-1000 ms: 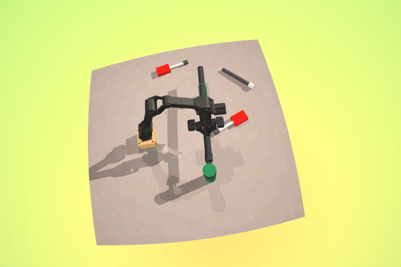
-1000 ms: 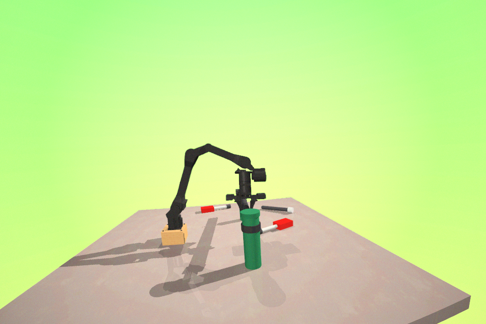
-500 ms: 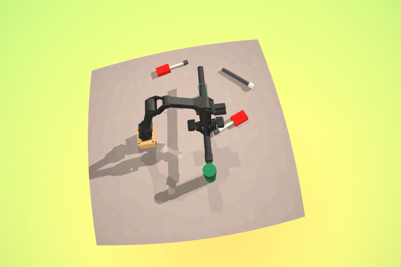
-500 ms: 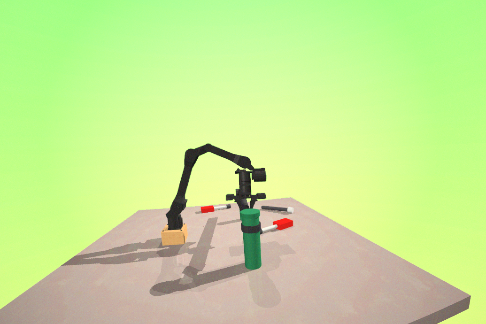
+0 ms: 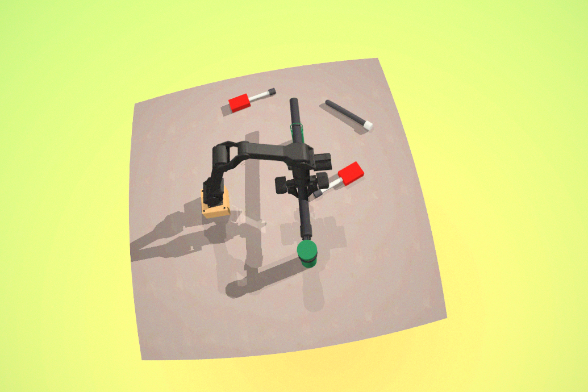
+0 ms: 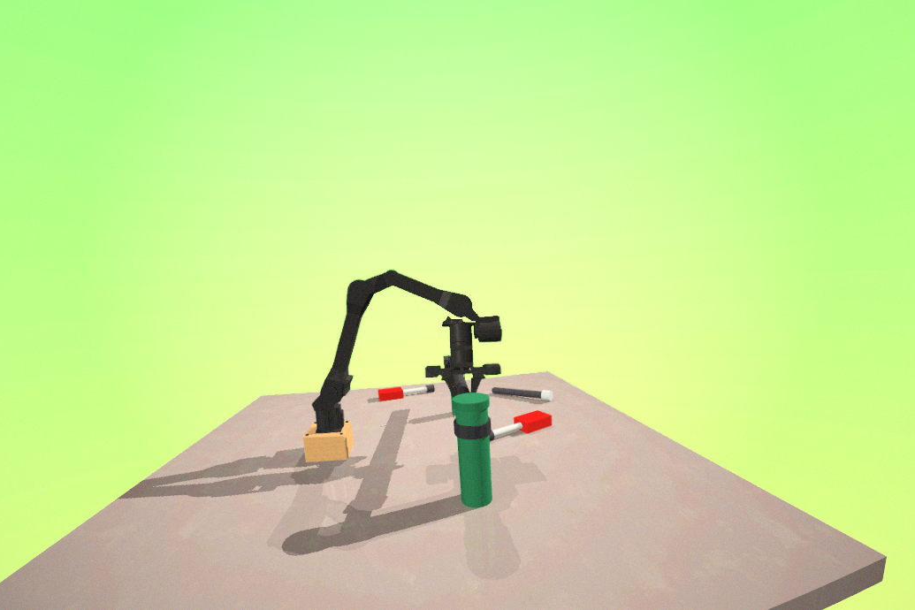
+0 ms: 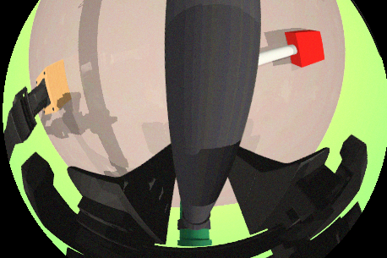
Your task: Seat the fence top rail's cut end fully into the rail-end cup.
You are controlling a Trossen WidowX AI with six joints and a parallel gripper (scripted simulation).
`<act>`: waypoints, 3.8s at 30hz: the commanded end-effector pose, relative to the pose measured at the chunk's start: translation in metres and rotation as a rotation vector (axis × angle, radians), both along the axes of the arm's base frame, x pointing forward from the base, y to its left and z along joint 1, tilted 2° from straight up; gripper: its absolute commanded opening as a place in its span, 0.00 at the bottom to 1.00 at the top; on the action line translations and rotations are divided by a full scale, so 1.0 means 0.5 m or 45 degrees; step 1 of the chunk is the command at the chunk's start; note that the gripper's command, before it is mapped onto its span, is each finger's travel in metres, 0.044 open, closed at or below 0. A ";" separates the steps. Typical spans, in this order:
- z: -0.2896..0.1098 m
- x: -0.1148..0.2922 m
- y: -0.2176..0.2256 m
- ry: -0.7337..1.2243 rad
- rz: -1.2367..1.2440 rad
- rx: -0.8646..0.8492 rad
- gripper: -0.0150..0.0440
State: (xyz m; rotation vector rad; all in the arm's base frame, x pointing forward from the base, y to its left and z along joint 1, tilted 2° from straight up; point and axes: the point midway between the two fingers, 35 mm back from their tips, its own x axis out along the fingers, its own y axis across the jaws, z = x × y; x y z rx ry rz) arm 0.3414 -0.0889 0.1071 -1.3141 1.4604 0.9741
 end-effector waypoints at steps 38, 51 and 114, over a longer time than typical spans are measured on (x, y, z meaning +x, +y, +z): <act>0.019 -0.016 -0.056 0.002 -0.005 -0.022 0.25; 0.010 -0.015 -0.054 0.009 -0.008 -0.001 0.25; 0.172 -0.015 0.051 0.014 0.002 0.004 1.00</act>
